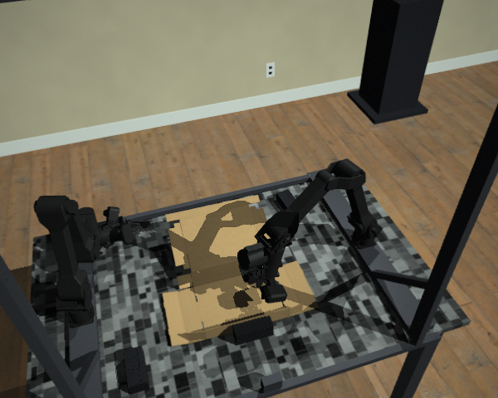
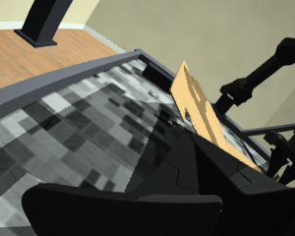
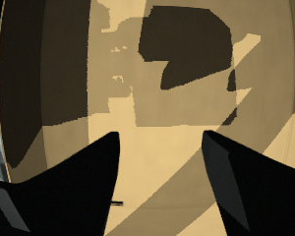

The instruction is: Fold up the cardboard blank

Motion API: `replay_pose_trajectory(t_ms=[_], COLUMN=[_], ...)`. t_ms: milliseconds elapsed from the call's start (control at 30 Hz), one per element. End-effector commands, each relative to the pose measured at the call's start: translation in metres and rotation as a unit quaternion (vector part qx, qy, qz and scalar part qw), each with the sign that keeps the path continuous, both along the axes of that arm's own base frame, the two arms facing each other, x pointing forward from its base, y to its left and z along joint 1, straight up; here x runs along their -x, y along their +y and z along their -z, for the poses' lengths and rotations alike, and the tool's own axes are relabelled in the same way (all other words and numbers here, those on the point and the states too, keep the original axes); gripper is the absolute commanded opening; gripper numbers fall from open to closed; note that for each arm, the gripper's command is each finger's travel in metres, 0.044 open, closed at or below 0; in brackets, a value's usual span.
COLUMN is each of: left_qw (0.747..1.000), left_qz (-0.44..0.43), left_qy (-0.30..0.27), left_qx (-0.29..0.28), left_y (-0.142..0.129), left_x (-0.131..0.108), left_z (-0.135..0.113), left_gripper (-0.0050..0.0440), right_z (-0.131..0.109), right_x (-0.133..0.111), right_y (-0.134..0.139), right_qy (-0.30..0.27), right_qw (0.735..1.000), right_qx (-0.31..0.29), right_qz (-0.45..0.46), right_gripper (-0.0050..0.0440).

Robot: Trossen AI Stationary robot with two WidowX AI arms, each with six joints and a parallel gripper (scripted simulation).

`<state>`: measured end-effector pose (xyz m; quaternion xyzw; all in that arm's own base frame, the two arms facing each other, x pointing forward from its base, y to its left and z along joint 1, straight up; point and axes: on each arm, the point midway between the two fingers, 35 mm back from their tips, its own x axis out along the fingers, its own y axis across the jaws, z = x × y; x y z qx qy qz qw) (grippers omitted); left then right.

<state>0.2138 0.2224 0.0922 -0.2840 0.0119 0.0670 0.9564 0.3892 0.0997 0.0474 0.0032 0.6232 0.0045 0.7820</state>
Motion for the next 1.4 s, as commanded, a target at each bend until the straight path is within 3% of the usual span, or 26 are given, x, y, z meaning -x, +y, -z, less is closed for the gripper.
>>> replay_pose_trajectory(t_ms=[0,800,1367], left_qw=[1.000,1.000,1.000], left_qz=[-0.001,-0.001,-0.001], left_qy=[-0.002,-0.002,-0.002], left_qx=[-0.004,-0.004,-0.004], left_y=[0.001,0.001,0.001], left_x=[0.000,0.000,0.000], left_z=[-0.002,-0.002,-0.002], left_gripper=[0.0000,0.0000,0.0000], right_z=[0.001,0.034,0.069], right_x=[-0.002,-0.001,0.027], right_y=[0.002,0.002,-0.005], right_qy=[-0.007,-0.007,0.004], right_qw=[1.000,1.000,1.000], right_qx=[-0.006,-0.006,-0.002], right_qz=[0.002,0.002,0.002], right_gripper=[0.0203,0.0203,0.0203])
